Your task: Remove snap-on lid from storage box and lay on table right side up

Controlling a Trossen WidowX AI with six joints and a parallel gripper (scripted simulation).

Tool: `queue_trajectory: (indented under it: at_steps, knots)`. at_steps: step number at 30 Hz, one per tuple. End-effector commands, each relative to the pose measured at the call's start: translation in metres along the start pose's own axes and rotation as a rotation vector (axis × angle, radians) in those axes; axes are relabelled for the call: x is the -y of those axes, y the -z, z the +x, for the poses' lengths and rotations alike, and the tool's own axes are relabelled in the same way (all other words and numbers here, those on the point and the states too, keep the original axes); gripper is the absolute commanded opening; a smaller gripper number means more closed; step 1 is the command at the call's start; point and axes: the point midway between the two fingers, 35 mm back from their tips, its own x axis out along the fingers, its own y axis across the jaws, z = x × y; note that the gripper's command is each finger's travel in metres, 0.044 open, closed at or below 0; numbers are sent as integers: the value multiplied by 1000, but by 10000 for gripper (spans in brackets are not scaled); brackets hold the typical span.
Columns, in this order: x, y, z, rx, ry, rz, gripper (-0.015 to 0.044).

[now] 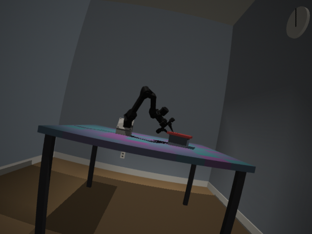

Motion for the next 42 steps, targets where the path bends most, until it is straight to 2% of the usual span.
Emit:
queue_trajectory:
  at_steps: [1,42]
  knots:
    - [-2,0,-2,2,-2,2,0]
    - [-7,1,-6,-1,-4,1,0]
